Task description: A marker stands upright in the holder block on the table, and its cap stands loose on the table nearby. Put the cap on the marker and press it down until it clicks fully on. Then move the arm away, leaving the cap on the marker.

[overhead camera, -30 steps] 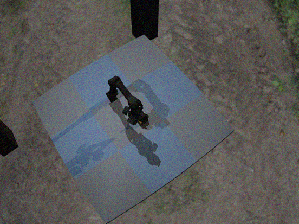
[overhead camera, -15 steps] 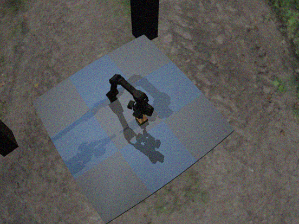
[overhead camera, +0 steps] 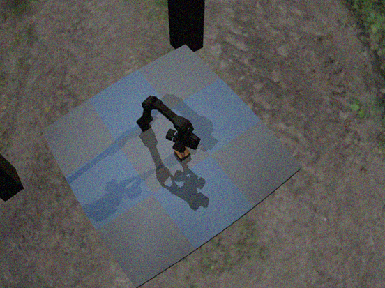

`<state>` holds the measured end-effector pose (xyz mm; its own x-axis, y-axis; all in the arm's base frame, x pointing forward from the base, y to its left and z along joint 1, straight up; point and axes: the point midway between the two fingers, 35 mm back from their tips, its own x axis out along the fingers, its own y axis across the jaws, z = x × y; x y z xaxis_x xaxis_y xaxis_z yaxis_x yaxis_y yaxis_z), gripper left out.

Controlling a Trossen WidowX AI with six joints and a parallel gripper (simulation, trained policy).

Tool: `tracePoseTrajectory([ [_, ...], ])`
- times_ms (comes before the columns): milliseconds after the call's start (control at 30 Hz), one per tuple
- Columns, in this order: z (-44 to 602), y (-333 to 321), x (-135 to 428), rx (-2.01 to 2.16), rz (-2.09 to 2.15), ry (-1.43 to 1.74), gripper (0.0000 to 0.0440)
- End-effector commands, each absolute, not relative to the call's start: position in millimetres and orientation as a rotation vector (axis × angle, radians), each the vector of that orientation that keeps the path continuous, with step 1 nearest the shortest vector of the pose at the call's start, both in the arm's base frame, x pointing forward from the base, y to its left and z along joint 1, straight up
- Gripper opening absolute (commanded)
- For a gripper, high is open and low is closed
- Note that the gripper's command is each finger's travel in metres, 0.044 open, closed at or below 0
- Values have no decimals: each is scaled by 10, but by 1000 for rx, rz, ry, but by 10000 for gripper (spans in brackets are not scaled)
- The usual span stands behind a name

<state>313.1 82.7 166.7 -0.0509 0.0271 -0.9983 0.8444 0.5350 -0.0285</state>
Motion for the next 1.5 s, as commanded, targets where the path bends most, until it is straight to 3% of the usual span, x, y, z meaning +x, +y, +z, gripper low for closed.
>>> tracePoseTrajectory([
  [0,1583,825,3116,788,-811,1497,0],
  [633,1099,802,3118,734,-792,1552,3],
  [667,1075,794,3110,728,-796,1555,29],
  [733,1042,787,3076,719,-799,1568,34],
  [1467,957,724,3074,670,-779,1566,57],
])
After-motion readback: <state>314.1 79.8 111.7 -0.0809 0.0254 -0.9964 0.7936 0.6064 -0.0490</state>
